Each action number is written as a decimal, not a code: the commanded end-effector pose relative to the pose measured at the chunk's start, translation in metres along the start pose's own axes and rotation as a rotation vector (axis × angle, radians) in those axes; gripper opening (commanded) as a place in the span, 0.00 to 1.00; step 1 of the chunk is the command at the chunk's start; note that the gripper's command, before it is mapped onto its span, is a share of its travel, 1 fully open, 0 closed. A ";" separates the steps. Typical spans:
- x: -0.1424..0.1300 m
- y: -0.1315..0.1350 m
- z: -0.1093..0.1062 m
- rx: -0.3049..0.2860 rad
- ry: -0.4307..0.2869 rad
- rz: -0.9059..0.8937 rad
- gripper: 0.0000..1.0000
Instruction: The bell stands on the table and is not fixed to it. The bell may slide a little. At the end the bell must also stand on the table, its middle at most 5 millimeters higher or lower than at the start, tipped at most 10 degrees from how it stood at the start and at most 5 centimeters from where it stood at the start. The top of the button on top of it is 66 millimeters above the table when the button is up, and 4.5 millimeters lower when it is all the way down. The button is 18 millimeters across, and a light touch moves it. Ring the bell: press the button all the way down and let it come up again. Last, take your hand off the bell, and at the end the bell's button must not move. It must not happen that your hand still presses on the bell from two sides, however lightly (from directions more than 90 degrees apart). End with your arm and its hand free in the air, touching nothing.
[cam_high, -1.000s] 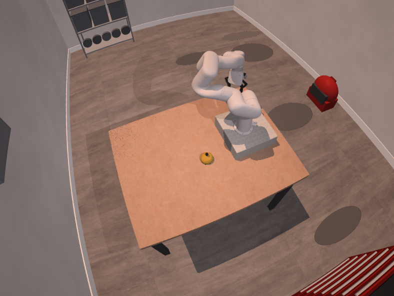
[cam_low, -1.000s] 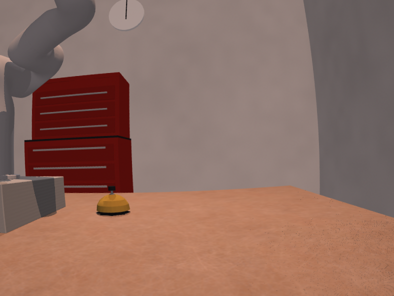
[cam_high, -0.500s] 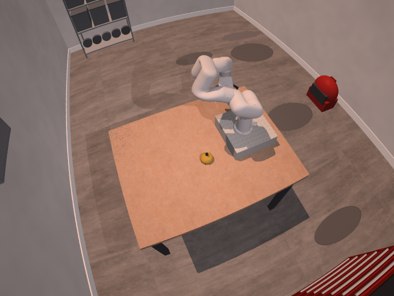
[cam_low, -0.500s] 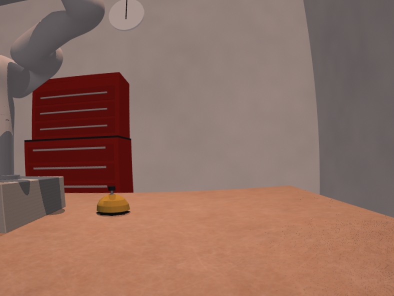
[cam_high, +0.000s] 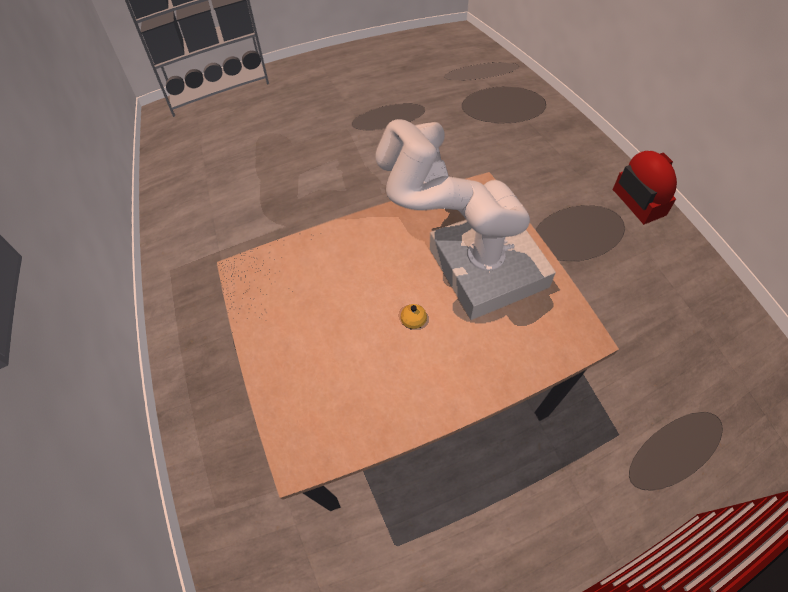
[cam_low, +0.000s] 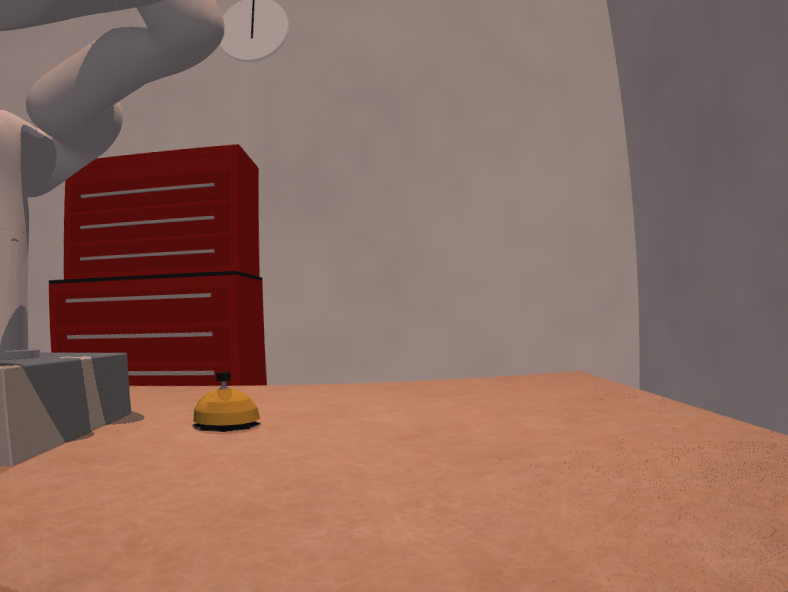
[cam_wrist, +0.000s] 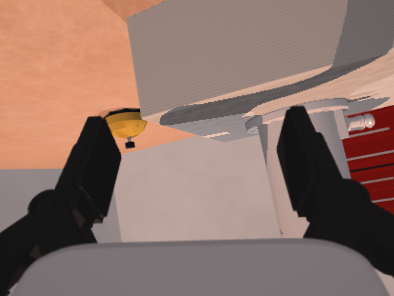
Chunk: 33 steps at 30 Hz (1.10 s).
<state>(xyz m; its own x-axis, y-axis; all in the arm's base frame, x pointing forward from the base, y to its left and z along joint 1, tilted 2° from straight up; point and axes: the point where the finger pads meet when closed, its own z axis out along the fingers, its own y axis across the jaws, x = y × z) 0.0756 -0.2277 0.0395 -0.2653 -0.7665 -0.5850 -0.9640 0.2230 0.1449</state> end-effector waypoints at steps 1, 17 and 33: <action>0.000 -0.001 -0.001 0.001 0.002 -0.003 1.00; -0.047 -0.075 0.013 -0.156 -0.006 -0.394 1.00; -0.076 -0.109 0.015 -0.219 0.017 -0.581 1.00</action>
<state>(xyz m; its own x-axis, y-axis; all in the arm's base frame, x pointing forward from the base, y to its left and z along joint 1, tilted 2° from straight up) 0.2009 -0.1840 0.0548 0.3042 -0.7322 -0.6094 -0.9319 -0.3613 -0.0311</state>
